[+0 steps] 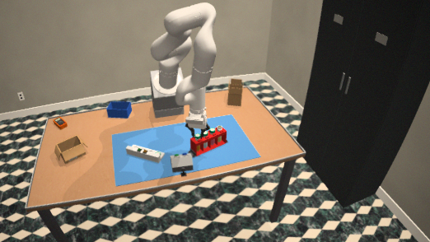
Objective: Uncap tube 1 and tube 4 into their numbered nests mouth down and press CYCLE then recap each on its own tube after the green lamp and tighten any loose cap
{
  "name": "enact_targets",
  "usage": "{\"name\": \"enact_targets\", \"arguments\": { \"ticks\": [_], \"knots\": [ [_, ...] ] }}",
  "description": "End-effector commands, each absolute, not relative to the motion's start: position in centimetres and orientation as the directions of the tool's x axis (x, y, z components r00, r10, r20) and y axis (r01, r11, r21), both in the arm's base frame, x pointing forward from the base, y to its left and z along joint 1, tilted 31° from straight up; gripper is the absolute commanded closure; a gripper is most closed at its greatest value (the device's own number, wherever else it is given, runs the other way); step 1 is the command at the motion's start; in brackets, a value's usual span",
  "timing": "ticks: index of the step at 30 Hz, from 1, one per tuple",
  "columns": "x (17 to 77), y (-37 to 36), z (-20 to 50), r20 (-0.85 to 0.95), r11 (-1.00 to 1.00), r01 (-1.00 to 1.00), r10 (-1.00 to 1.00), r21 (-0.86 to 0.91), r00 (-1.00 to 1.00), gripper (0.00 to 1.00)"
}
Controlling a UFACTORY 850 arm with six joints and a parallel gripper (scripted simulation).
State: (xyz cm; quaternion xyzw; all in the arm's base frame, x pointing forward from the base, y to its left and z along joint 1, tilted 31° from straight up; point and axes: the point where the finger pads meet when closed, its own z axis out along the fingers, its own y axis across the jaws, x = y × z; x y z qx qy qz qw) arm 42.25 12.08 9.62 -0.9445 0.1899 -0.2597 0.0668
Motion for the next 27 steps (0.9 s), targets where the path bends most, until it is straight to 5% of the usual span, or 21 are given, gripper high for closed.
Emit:
{"name": "enact_targets", "arguments": {
  "ticks": [1, 14, 19, 27],
  "knots": [
    [42.26, 12.09, 9.63, 0.445, -0.883, -0.389, -0.469, -0.263, 0.763, 0.54],
    [42.26, 12.09, 9.63, 0.229, -0.482, -0.743, -0.876, -0.463, 0.425, 0.54],
    [42.26, 12.09, 9.64, 0.188, -0.404, -0.777, -0.914, -0.482, 0.359, 0.54],
    [42.26, 12.09, 9.63, -0.011, -0.020, -0.857, -0.999, -0.516, 0.030, 0.54]
  ]
}}
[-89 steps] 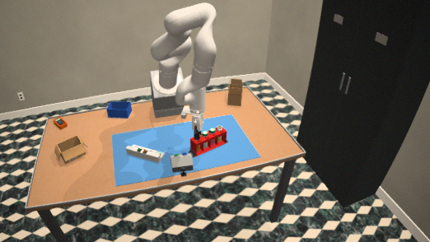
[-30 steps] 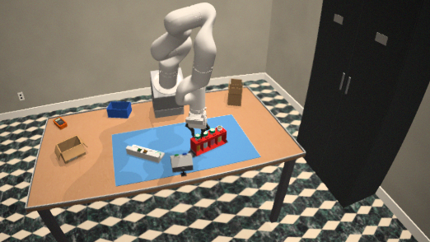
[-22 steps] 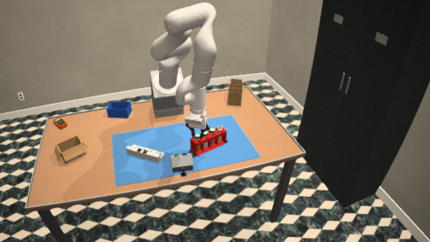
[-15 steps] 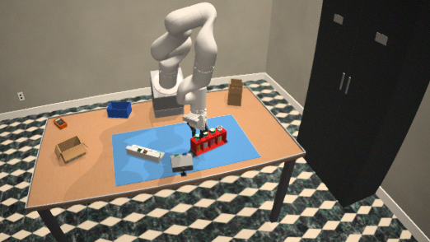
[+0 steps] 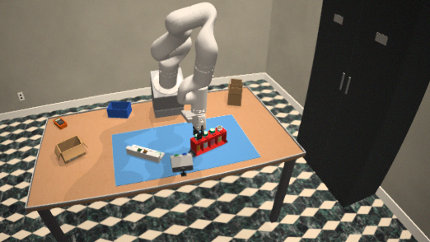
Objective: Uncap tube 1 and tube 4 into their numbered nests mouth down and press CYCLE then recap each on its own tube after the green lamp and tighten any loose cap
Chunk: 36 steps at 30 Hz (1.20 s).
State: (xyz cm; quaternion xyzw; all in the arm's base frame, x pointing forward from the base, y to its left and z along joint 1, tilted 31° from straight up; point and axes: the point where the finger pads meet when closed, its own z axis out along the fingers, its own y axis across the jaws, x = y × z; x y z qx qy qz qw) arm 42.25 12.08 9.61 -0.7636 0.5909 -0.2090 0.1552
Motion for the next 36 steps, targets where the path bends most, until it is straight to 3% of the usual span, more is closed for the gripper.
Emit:
{"name": "enact_targets", "arguments": {
  "ticks": [1, 7, 9, 11, 20, 21, 36],
  "knots": [
    [42.26, 12.09, 9.63, -0.023, 0.000, -0.856, -1.000, -0.517, 0.014, 0.54],
    [42.26, 12.09, 9.63, -0.150, 0.247, -0.833, -0.969, -0.495, -0.198, 0.54],
    [42.26, 12.09, 9.63, -0.150, 0.247, -0.833, -0.969, -0.495, -0.198, 0.54],
    [42.26, 12.09, 9.63, -0.222, 0.390, -0.794, -0.920, -0.467, -0.321, 0.54],
    [42.26, 12.08, 9.63, -0.225, 0.393, -0.793, -0.919, -0.466, -0.324, 0.54],
    [42.26, 12.08, 9.63, -0.225, 0.393, -0.793, -0.919, -0.466, -0.324, 1.00],
    [42.26, 12.08, 9.63, -0.201, 0.347, -0.808, -0.937, -0.476, -0.284, 1.00]
  ]
}}
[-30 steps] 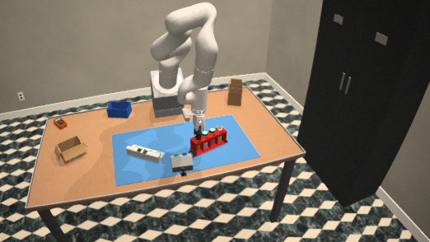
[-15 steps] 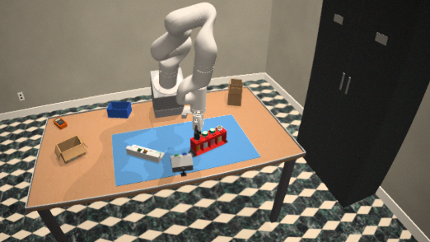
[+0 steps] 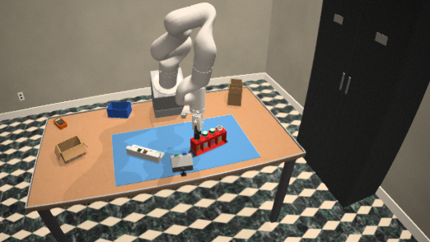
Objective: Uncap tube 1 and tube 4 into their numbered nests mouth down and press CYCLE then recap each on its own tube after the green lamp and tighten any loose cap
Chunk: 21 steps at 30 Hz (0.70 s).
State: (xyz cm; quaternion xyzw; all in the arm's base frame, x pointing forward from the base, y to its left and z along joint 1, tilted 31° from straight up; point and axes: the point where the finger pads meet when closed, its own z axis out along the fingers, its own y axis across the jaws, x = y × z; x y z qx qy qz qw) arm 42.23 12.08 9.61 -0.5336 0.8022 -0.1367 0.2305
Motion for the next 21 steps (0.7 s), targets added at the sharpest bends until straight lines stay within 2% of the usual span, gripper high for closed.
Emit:
{"name": "enact_targets", "arguments": {
  "ticks": [1, 5, 7, 11, 21],
  "knots": [
    [42.26, 12.08, 9.63, -0.177, 0.300, -0.821, -0.954, -0.486, -0.243, 1.00],
    [42.25, 12.08, 9.64, -0.077, 0.104, -0.853, -0.994, -0.511, -0.075, 1.00],
    [42.25, 12.08, 9.64, -0.077, 0.104, -0.853, -0.994, -0.511, -0.075, 1.00],
    [42.25, 12.08, 9.64, 0.026, -0.095, -0.851, -0.995, -0.516, 0.096, 1.00],
    [42.24, 12.07, 9.65, 0.225, -0.475, -0.747, -0.879, -0.466, 0.419, 1.00]
  ]
}}
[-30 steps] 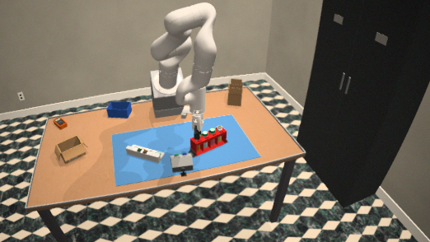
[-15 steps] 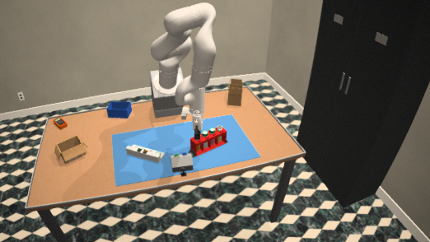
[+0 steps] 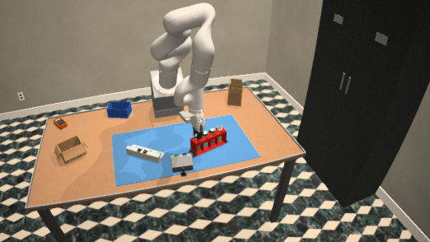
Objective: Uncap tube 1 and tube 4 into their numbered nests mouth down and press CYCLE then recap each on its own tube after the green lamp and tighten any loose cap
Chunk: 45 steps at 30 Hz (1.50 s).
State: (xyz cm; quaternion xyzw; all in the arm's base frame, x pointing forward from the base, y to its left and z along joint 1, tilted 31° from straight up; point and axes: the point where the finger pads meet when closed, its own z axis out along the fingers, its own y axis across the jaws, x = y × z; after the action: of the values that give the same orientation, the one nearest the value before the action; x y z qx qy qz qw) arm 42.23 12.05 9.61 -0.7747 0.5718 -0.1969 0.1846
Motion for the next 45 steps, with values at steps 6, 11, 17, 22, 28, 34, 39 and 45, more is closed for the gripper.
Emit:
{"name": "enact_targets", "arguments": {
  "ticks": [6, 11, 17, 22, 28, 34, 39, 45],
  "knots": [
    [42.24, 12.07, 9.65, 0.313, -0.641, -0.648, -0.767, -0.411, 0.559, 1.00],
    [42.24, 12.07, 9.66, 0.389, -0.780, -0.524, -0.625, -0.341, 0.677, 1.00],
    [42.23, 12.07, 9.66, 0.461, -0.911, -0.341, -0.412, -0.234, 0.786, 1.00],
    [42.23, 12.08, 9.67, 0.466, -0.919, -0.324, -0.393, -0.225, 0.793, 1.00],
    [42.23, 12.07, 9.67, 0.466, -0.919, -0.324, -0.393, -0.225, 0.793, 0.54],
    [42.23, 12.08, 9.67, 0.466, -0.919, -0.324, -0.393, -0.225, 0.793, 0.54],
    [42.23, 12.08, 9.67, 0.466, -0.919, -0.324, -0.393, -0.225, 0.793, 0.54],
    [42.24, 12.08, 9.67, 0.367, -0.740, -0.566, -0.672, -0.365, 0.643, 0.54]
  ]
}}
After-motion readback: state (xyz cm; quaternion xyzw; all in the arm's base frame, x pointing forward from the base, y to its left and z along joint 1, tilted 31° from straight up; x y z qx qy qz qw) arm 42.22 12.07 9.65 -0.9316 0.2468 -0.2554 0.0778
